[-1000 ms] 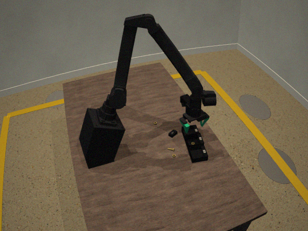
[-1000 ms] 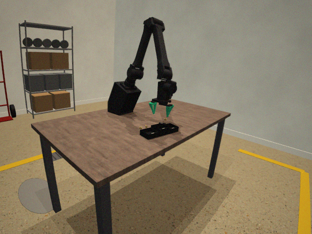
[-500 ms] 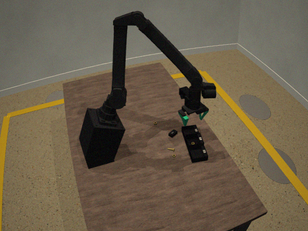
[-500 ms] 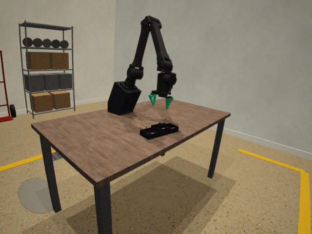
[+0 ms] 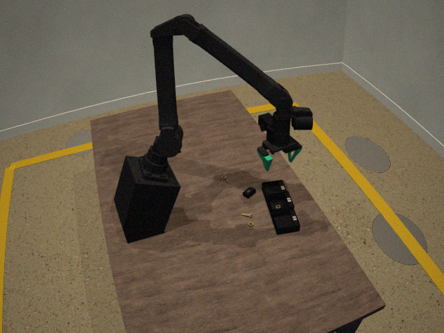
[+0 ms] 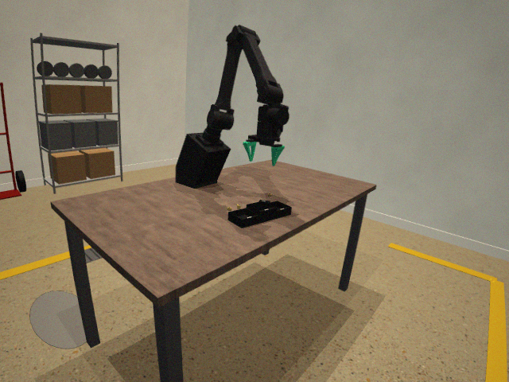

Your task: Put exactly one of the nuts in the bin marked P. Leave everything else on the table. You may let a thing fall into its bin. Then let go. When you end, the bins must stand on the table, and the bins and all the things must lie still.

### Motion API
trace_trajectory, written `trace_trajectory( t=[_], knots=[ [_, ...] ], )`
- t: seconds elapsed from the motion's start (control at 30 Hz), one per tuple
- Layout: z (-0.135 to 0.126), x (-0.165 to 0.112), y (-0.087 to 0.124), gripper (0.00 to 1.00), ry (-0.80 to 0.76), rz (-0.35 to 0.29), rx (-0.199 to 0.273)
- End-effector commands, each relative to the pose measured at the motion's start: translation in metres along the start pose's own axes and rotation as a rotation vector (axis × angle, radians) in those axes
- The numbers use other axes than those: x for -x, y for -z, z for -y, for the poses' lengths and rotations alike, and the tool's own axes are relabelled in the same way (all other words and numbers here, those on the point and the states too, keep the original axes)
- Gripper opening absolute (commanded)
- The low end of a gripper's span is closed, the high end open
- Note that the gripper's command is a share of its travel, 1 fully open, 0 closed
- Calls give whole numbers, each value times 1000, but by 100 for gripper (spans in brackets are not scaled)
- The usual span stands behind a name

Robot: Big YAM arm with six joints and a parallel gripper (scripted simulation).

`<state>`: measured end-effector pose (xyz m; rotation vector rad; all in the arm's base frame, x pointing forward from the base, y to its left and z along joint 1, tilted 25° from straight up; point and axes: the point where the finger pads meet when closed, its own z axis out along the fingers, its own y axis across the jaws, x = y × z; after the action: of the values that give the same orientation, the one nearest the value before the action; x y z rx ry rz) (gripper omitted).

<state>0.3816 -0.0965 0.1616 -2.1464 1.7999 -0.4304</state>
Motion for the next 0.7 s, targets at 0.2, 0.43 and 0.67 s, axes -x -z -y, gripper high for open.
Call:
trace_trajectory(
  t=[0.2,0.43,0.67],
  knots=[
    [28,-8,14,100,30,-9,-30],
    [29,-8,14,100,32,-9,-32],
    [30,-7,14,100,33,-8,-31]
  ],
)
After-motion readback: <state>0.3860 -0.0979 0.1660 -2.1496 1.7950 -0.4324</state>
